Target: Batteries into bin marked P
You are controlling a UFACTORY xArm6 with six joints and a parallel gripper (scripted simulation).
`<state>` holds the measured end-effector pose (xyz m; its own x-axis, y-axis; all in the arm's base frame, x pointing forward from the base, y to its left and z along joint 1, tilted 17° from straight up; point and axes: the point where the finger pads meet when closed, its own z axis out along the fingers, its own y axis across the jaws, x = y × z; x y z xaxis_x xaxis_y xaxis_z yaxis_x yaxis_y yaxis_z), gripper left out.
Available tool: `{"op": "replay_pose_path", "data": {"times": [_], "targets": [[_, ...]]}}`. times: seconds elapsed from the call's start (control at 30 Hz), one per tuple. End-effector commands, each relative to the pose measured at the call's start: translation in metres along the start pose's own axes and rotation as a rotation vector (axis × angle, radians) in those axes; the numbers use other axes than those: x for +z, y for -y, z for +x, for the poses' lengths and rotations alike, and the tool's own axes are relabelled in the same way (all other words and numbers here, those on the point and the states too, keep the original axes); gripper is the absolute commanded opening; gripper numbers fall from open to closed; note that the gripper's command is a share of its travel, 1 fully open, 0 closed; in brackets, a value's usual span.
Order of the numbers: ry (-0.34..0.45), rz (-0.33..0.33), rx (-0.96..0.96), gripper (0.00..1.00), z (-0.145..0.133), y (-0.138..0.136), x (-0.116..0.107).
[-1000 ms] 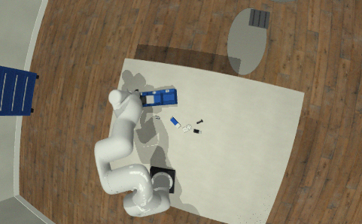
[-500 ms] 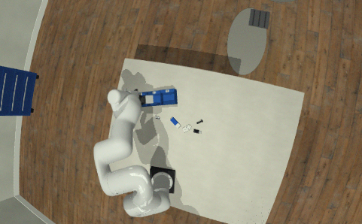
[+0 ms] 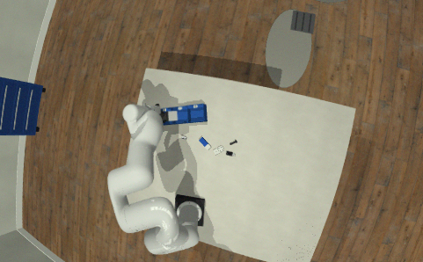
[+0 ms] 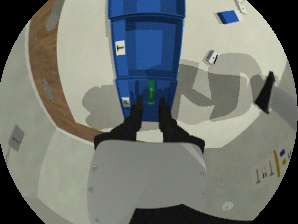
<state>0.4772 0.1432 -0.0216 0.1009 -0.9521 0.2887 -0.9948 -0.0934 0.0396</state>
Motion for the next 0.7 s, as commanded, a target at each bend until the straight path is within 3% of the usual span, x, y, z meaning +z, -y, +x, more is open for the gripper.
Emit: {"op": "replay_pose_path", "data": {"times": [0.0, 0.13, 0.43, 0.47, 0.67], "targets": [[0.001, 0.004, 0.001, 0.28, 0.000, 0.001, -0.010], [0.001, 0.004, 0.001, 0.28, 0.000, 0.001, -0.026], [0.001, 0.004, 0.001, 0.28, 0.000, 0.001, -0.026], [0.001, 0.004, 0.001, 1.00, 0.000, 0.001, -0.030], [0.001, 0.004, 0.001, 1.00, 0.000, 0.001, -0.046]]}}
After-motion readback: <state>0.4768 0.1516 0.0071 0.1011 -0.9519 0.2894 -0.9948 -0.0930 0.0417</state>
